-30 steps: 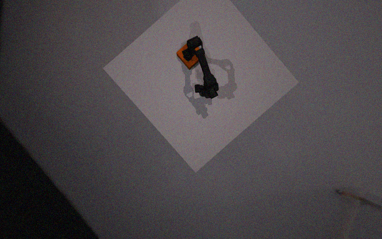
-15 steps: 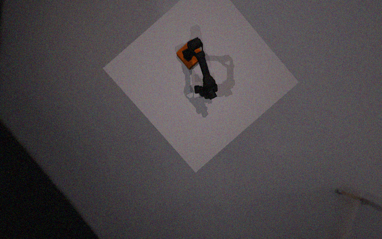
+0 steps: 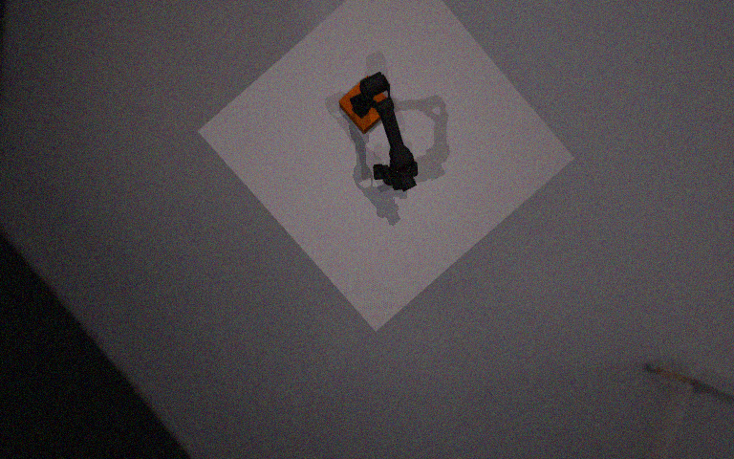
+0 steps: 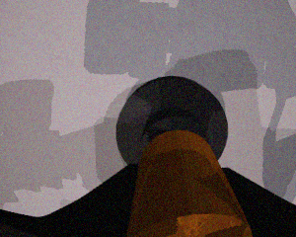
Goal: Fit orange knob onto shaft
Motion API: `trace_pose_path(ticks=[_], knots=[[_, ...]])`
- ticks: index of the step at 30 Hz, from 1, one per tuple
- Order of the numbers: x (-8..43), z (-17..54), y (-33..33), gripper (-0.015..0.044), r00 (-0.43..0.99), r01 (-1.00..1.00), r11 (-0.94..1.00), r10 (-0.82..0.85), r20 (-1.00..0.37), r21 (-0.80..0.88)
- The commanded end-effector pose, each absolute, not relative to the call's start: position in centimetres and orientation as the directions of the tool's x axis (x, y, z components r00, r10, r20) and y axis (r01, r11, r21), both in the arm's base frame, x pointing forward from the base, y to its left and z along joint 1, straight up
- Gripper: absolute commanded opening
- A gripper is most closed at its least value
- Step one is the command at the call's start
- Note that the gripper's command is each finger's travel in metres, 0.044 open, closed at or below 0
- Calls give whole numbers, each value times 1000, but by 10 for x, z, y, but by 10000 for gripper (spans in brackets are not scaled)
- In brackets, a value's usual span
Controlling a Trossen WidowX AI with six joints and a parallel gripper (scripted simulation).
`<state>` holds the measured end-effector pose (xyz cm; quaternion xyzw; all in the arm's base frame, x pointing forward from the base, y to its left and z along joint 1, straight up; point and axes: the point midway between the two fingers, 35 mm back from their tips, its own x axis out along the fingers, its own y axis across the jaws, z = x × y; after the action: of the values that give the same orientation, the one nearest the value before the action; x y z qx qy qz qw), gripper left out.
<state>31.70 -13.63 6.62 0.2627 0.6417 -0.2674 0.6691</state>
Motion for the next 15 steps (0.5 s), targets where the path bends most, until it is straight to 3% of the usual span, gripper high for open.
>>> trace_pose_path(ticks=[1, 15], knots=[[314, 67, -136, 0, 30, 694, 720, -22, -999, 5], [317, 64, -137, 0, 30, 694, 720, -22, -999, 5]])
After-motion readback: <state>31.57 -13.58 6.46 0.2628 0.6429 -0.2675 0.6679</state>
